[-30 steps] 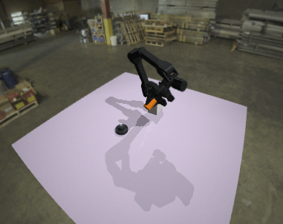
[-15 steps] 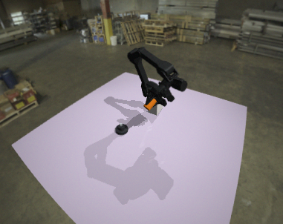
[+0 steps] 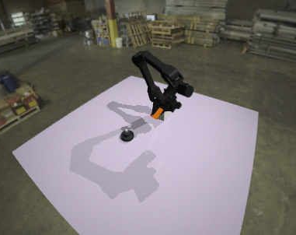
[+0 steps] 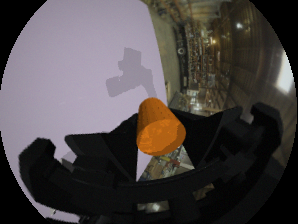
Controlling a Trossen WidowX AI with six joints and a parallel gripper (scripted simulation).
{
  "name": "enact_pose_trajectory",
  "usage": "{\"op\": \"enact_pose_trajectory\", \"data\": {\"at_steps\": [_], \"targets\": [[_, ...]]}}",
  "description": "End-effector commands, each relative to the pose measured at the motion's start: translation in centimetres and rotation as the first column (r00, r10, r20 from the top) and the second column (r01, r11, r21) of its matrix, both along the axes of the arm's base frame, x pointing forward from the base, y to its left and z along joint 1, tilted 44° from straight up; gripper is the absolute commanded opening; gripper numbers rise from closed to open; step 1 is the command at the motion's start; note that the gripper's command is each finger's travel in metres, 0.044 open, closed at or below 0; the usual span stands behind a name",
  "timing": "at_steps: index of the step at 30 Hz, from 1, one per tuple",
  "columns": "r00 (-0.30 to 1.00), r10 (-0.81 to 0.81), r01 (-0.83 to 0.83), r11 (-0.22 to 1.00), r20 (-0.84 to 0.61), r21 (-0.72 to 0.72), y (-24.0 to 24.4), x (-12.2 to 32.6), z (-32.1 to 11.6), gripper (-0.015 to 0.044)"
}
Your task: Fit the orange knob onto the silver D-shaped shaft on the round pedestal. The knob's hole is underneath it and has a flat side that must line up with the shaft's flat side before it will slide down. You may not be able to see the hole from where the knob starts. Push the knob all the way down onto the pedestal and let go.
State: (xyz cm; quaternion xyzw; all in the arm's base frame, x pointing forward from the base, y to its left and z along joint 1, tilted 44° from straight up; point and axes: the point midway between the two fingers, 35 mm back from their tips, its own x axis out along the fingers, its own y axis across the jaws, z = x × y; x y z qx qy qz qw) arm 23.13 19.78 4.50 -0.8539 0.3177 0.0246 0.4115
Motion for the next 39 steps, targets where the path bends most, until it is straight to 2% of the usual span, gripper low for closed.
{"op": "enact_pose_trajectory", "data": {"at_steps": [1, 15, 31, 39], "targets": [[0.997, -0.055, 0.057, 0.998, -0.058, 0.035, -0.2, 0.4, -0.2, 0.0000], [0.909, -0.265, 0.301, 0.951, -0.322, 0.067, -2.2, 1.7, -2.0, 0.0000], [0.688, -0.432, 0.546, 0.838, -0.583, 0.024, -4.6, 3.1, -4.0, 0.0000], [0.671, -0.438, 0.560, 0.828, -0.599, 0.021, -6.1, 3.8, -6.0, 0.0000]]}}
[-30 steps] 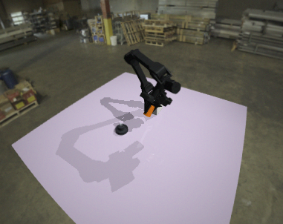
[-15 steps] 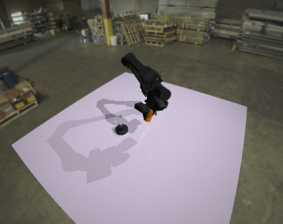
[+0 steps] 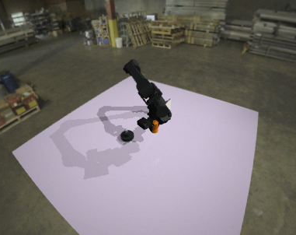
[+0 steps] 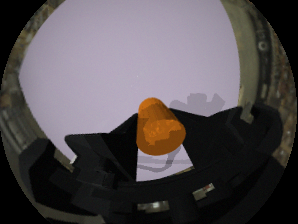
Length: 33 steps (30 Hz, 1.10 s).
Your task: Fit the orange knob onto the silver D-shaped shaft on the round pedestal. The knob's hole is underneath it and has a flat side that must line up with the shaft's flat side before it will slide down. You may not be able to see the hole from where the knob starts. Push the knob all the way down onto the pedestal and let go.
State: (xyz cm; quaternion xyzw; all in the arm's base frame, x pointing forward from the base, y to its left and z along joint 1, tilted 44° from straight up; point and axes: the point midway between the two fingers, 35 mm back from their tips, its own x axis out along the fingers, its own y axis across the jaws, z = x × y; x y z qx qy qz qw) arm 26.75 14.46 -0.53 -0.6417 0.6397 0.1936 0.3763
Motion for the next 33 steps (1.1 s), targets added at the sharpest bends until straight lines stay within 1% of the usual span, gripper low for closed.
{"op": "enact_pose_trajectory", "data": {"at_steps": [1, 19, 26, 33], "targets": [[1.000, -0.005, 0.005, 1.000, -0.013, 0.001, -1.1, 0.3, -1.4, 0.0000], [1.000, -0.019, 0.019, 1.000, -0.019, -0.001, -7.7, 1.9, -9.1, 0.0000], [1.000, -0.020, 0.020, 1.000, -0.019, -0.002, -8.0, 1.7, -9.4, 0.0000], [1.000, -0.024, 0.024, 1.000, -0.020, 0.000, -7.8, 1.8, -9.3, 0.0184]]}}
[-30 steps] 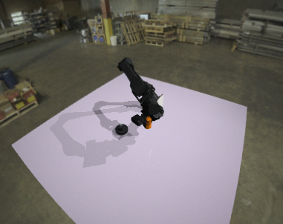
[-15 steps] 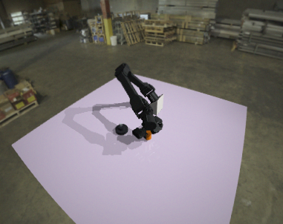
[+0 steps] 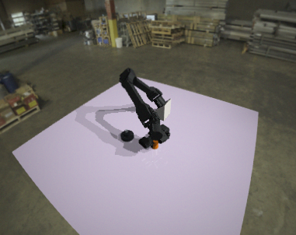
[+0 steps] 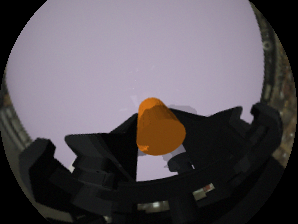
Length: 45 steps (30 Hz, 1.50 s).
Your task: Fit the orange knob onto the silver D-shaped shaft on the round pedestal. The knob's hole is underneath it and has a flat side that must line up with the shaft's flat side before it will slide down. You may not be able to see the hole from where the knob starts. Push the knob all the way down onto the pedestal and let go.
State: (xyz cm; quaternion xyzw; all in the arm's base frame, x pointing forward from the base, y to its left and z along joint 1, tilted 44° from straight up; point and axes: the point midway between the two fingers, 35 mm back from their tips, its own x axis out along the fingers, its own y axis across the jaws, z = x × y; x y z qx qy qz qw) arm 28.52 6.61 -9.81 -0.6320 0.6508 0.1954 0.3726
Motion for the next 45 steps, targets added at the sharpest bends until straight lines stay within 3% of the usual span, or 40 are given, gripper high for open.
{"op": "enact_pose_trajectory", "data": {"at_steps": [1, 3, 18, 26, 45], "targets": [[1.000, -0.001, 0.001, 1.000, -0.001, 0.000, 0.0, 0.0, 0.0, 0.0210], [1.000, -0.001, 0.001, 1.000, -0.001, 0.000, 0.0, 0.0, 0.0, 0.0240], [1.000, -0.001, 0.001, 1.000, -0.001, 0.000, 0.0, 0.0, 0.0, 0.0240], [1.000, 0.004, -0.004, 1.000, -0.001, 0.002, 5.6, -0.7, 5.9, 0.0440], [1.000, 0.005, -0.005, 1.000, -0.001, 0.001, 3.9, -0.4, 3.9, 0.0440]]}}
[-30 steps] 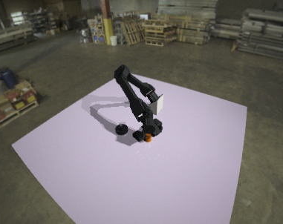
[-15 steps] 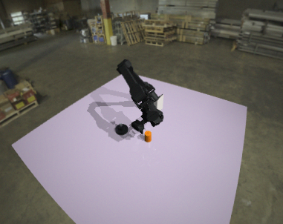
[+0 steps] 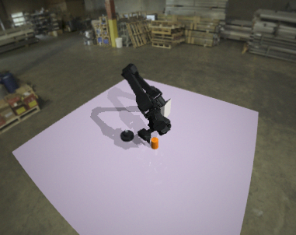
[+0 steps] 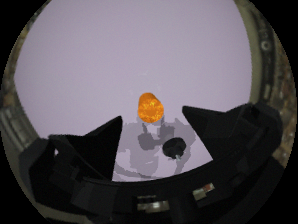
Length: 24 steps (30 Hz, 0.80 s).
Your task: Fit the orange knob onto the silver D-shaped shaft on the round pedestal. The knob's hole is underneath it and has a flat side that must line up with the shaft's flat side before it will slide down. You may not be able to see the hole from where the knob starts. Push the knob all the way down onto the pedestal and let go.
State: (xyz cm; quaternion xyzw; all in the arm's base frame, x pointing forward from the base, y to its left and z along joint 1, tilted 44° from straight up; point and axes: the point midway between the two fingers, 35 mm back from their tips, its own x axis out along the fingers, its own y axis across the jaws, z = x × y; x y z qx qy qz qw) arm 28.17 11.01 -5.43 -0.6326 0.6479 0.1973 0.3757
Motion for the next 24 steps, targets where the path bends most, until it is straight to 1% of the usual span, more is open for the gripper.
{"op": "enact_pose_trajectory", "data": {"at_steps": [1, 24], "targets": [[1.000, 0.000, 0.000, 1.000, -0.005, -0.006, -0.6, 0.0, -0.6, 0.0440], [1.000, 0.000, 0.000, 1.000, -0.004, -0.007, -3.2, 0.3, -3.3, 0.0440]]}}
